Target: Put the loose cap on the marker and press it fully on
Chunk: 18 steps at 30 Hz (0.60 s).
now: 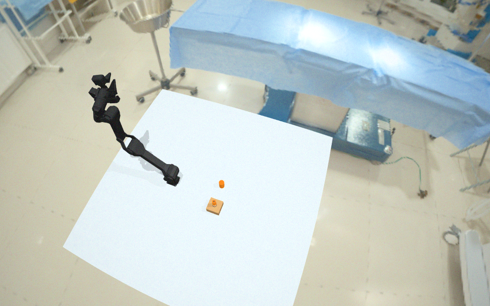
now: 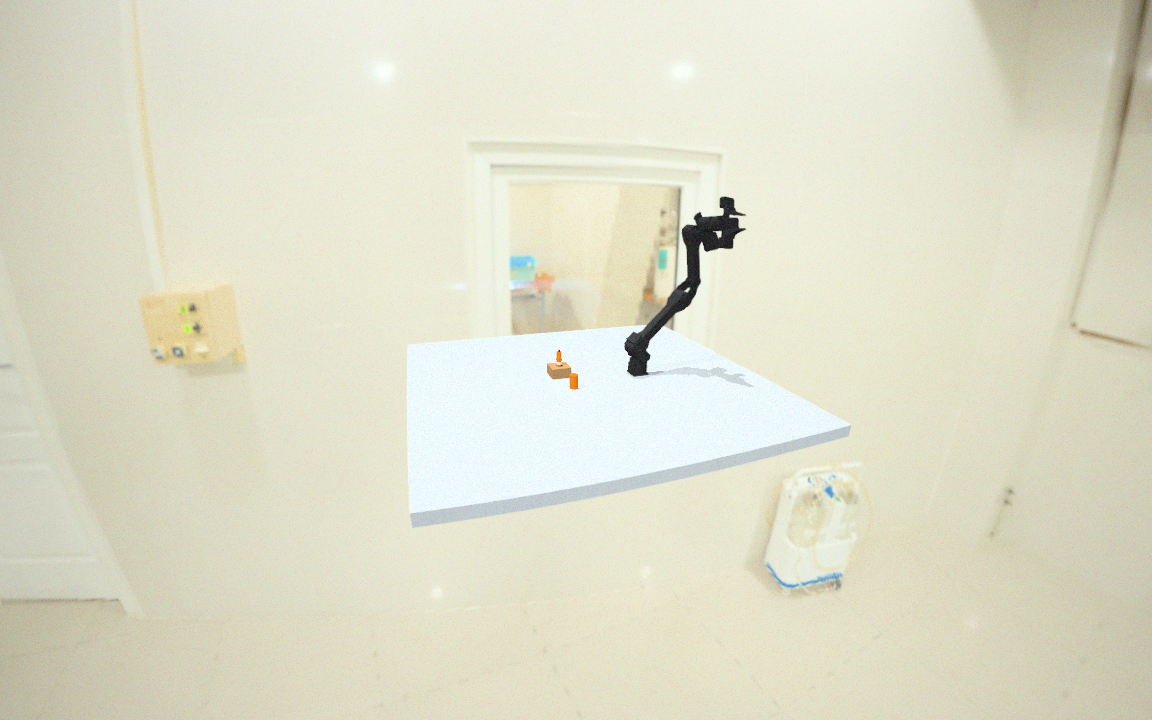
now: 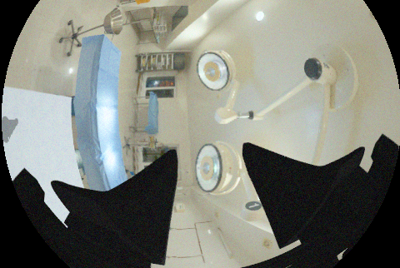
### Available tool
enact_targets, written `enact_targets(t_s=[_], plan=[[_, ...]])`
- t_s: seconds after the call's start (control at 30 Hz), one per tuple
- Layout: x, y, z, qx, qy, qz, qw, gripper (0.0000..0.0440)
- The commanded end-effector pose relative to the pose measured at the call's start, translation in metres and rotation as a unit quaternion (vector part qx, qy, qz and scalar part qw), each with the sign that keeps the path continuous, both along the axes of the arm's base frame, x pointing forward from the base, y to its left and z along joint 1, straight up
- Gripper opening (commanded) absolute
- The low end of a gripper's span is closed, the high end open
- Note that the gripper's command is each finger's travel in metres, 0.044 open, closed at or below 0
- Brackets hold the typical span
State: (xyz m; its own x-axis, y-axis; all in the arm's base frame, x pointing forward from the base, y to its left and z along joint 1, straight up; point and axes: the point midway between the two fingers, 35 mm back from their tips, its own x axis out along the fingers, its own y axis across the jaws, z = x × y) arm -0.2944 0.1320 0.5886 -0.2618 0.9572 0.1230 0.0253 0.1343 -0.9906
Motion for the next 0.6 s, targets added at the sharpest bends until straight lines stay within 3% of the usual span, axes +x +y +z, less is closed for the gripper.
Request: enact_targets(t_s=[0.0,0.57], plan=[[0.011,0.001,0.007,0.000,0.018,-0.012,1.000,0.0227],[0.047,0.004,0.026,-0.012,0.092,-0.049,0.994,0.0275]])
